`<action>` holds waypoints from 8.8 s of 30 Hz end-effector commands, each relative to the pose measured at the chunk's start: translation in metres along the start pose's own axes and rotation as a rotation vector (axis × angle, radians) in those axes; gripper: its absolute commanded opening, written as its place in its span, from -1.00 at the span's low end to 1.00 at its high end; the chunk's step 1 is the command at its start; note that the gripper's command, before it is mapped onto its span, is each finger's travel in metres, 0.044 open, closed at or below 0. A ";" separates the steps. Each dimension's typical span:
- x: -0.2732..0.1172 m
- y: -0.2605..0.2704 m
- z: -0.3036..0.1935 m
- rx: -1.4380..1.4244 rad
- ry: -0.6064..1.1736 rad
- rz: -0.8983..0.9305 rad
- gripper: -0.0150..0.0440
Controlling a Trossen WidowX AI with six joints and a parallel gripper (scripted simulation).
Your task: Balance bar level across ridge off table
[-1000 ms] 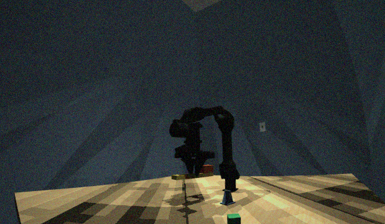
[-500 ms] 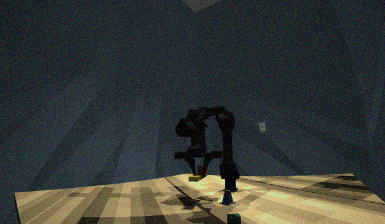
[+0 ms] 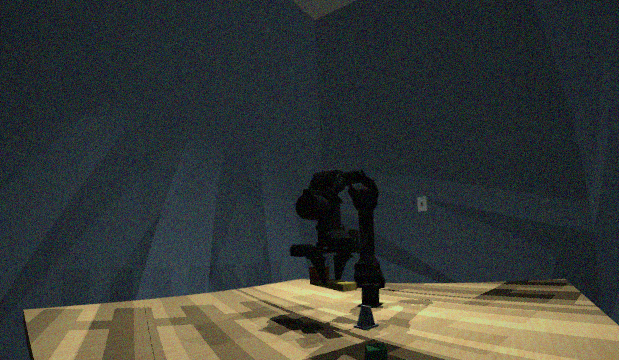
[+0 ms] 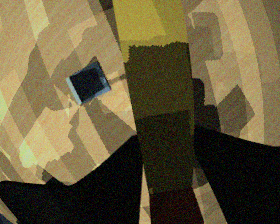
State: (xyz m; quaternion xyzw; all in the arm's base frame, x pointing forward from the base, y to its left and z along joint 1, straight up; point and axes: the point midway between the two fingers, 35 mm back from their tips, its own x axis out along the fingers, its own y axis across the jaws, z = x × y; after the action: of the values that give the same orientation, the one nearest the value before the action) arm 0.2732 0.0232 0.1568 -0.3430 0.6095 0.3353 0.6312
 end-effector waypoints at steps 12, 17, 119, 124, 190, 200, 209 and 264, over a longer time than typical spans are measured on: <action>0.001 0.024 0.021 -0.574 0.001 0.004 -0.49; 0.001 0.034 0.028 -0.774 -0.001 0.005 -0.49; 0.046 0.104 0.027 -1.834 -0.010 0.009 -0.49; 0.046 0.104 0.027 -1.834 -0.010 0.009 -0.49; 0.052 0.104 0.027 -1.834 -0.010 0.009 -0.49; 0.053 0.104 0.027 -1.834 -0.010 0.009 -0.49; 0.054 0.104 0.027 -1.834 -0.010 0.009 -0.49; 0.058 0.105 0.026 -1.834 -0.010 0.009 -0.49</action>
State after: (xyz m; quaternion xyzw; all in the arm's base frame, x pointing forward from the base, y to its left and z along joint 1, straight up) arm 0.2018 0.1028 0.1009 -0.7069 0.1031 0.6902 0.1156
